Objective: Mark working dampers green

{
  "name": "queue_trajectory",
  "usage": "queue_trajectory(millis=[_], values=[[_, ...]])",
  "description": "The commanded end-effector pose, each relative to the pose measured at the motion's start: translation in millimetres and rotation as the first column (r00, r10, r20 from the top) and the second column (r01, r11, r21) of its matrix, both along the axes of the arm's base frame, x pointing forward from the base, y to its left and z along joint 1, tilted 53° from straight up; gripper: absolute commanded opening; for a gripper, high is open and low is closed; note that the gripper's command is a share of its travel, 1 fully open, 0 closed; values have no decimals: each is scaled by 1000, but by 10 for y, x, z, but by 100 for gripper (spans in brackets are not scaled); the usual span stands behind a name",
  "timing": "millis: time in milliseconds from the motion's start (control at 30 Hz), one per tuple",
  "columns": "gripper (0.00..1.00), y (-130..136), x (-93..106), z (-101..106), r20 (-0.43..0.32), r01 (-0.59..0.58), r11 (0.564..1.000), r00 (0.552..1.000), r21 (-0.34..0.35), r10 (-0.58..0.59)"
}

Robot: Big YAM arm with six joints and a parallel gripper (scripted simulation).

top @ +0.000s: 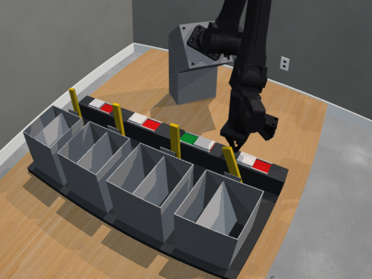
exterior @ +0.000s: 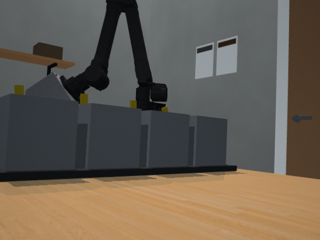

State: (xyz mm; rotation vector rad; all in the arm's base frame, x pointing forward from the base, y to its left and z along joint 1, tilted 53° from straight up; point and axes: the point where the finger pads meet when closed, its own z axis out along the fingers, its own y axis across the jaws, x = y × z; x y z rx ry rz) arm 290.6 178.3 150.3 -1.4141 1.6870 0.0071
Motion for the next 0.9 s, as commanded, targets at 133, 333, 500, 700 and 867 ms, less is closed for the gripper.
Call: queue_trajectory(millis=[133, 333, 500, 700, 867], values=[[0, 10, 3, -63, -15, 1, 1000, 1000, -4, -1], [0, 12, 8, -53, -15, 1, 1000, 1000, -4, -1], [0, 15, 18, -34, -13, 1, 1000, 1000, -3, -1], [0, 16, 21, -30, -12, 1, 1000, 1000, -3, -1], [0, 16, 21, -30, -12, 1, 1000, 1000, -3, -1]])
